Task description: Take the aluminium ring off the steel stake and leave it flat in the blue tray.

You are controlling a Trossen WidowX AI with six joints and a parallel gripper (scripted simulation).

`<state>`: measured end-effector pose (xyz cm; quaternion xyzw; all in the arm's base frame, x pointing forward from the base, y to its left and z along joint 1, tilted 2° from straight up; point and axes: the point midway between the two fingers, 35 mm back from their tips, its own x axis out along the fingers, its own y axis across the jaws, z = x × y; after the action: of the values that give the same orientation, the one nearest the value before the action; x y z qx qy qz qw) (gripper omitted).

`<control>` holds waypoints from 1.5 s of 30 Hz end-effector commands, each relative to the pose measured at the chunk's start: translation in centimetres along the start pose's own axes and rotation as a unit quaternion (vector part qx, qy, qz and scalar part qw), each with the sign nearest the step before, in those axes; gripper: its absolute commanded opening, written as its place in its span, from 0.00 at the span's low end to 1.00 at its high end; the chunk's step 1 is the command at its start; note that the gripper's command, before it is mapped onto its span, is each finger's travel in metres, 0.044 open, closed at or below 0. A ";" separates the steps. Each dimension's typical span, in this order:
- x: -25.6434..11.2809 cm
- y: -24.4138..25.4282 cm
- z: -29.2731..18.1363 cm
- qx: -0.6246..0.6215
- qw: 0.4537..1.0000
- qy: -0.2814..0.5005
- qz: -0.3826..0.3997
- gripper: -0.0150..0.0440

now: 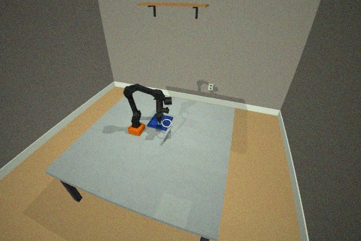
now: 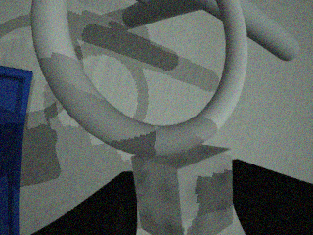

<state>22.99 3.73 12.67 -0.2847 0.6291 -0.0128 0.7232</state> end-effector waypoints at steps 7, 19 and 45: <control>-1.0 0.2 0.3 0.049 0.997 0.000 -0.053 0.25; -2.4 0.6 0.8 0.109 0.987 -0.023 -0.116 0.25; -0.9 21.4 -5.1 0.120 0.985 -0.026 -0.121 0.25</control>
<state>11.00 19.97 4.85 -0.2745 0.5644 -0.1614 0.7616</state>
